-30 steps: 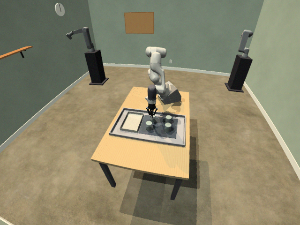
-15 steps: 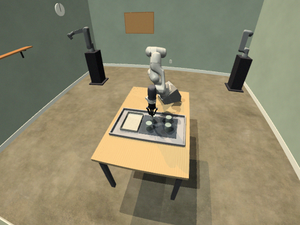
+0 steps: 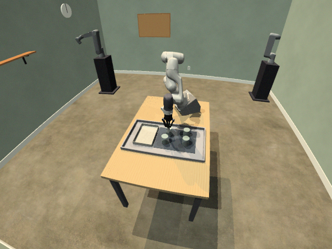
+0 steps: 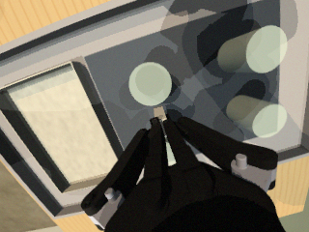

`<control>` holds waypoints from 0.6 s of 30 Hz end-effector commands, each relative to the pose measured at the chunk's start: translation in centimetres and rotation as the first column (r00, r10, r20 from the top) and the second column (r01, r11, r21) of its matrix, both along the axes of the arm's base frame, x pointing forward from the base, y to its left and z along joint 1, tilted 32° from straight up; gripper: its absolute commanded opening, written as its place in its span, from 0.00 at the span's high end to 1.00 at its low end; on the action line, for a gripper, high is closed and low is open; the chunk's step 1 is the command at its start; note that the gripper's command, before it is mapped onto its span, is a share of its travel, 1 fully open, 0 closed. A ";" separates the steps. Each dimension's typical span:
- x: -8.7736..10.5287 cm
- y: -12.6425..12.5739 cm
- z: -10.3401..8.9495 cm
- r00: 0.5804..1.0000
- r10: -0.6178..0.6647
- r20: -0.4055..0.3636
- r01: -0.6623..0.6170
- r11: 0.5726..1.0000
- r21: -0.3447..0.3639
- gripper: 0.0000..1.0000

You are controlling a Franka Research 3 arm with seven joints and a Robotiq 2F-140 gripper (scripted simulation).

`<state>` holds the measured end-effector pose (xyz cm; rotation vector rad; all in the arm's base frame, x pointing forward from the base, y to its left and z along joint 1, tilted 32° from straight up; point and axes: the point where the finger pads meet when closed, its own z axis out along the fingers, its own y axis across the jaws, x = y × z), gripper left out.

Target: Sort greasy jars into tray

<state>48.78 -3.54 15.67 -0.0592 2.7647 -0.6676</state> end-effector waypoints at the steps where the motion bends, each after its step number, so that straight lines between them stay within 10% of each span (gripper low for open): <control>1: 0.1 -0.1 0.1 1.000 -0.002 0.006 0.002 1.000 0.000 1.00; 18: -0.1 -0.1 0.1 1.000 -0.002 0.006 0.002 1.000 0.000 1.00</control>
